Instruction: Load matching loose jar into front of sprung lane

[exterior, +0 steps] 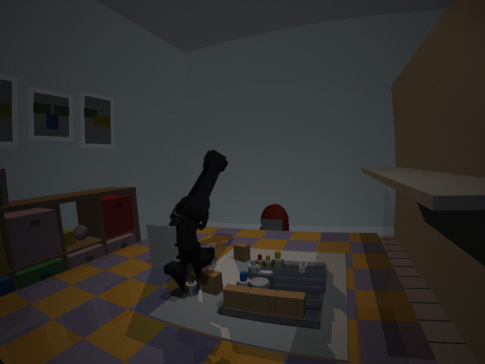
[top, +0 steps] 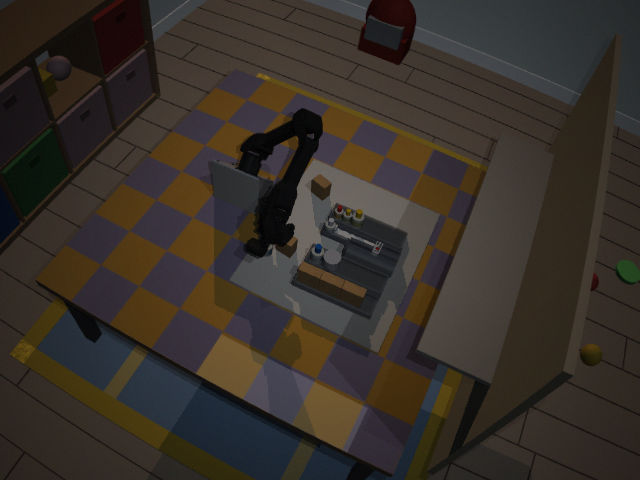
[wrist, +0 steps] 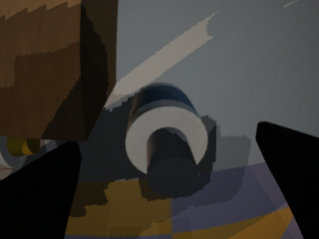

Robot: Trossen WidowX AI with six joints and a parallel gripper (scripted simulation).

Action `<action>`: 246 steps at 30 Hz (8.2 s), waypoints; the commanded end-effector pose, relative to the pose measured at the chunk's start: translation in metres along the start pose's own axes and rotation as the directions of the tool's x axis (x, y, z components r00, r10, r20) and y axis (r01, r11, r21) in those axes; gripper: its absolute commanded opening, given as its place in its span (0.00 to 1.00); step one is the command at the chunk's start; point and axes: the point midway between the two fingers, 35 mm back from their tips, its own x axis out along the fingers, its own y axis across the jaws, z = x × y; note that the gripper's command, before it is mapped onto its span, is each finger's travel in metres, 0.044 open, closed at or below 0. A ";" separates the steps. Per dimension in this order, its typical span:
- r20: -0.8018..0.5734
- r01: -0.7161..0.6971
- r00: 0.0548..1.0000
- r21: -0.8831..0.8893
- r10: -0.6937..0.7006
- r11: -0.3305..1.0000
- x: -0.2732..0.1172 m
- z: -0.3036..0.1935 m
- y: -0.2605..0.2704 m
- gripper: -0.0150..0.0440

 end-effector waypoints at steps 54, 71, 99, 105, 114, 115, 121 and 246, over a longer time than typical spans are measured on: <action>0.002 0.034 0.999 0.014 -0.034 0.999 -0.088 0.027 0.030 0.25; 0.015 0.043 0.999 0.003 -0.043 0.999 -0.068 0.083 0.103 0.25; 0.001 -0.019 1.000 -0.024 0.019 1.000 -0.015 0.106 0.189 0.25; 0.001 -0.019 1.000 -0.024 0.019 1.000 -0.014 0.107 0.190 0.25; 0.001 -0.019 1.000 -0.024 0.019 1.000 -0.014 0.110 0.190 0.25; 0.001 -0.019 1.000 -0.024 0.019 1.000 -0.014 0.110 0.190 0.25; 0.001 -0.019 1.000 -0.024 0.019 1.000 -0.014 0.112 0.190 0.25; 0.003 -0.019 1.000 -0.026 0.019 0.999 -0.019 0.157 0.194 0.25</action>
